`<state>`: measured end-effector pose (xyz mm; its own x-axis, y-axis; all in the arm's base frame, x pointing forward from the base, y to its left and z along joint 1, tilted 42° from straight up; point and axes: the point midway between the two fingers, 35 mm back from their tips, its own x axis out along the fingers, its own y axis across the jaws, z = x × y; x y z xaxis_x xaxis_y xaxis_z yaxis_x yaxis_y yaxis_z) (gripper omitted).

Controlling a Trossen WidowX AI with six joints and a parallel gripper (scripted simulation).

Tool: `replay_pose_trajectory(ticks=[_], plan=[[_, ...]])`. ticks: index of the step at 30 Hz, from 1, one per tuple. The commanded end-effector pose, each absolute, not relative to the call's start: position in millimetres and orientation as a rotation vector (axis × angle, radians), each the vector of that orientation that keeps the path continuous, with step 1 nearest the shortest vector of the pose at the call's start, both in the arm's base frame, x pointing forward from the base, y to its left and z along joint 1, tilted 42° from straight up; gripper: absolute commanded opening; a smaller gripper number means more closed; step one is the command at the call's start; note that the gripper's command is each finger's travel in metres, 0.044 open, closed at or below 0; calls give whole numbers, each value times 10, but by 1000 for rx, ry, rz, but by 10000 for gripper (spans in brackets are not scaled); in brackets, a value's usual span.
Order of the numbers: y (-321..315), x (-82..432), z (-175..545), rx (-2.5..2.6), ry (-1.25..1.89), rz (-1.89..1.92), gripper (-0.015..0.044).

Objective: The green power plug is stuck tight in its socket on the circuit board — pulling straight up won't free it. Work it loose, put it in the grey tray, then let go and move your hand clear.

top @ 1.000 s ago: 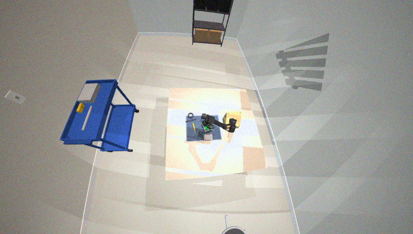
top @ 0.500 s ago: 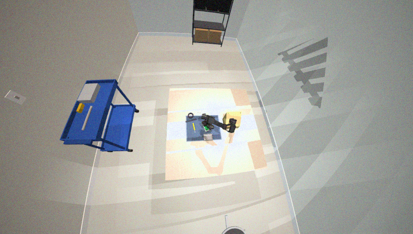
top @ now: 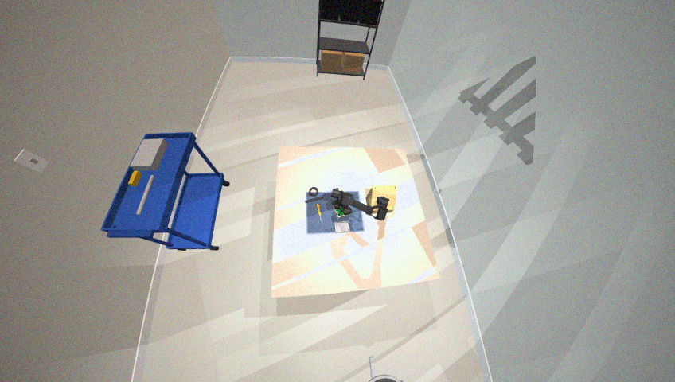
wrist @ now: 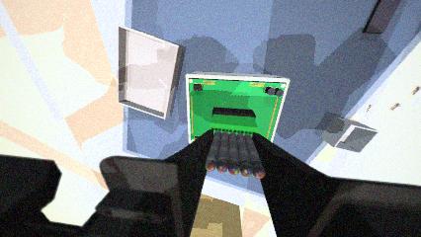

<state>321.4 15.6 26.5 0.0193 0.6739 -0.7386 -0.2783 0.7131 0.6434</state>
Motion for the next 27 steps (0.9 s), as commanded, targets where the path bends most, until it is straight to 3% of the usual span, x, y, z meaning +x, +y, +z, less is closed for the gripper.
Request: replay_pose_trajectory(ticks=[1, 19, 27], plan=[[81, 3209, 330, 353, 1368, 747, 0], [-81, 3240, 326, 457, 1352, 869, 0], [10, 3202, 433, 338, 1370, 730, 0]])
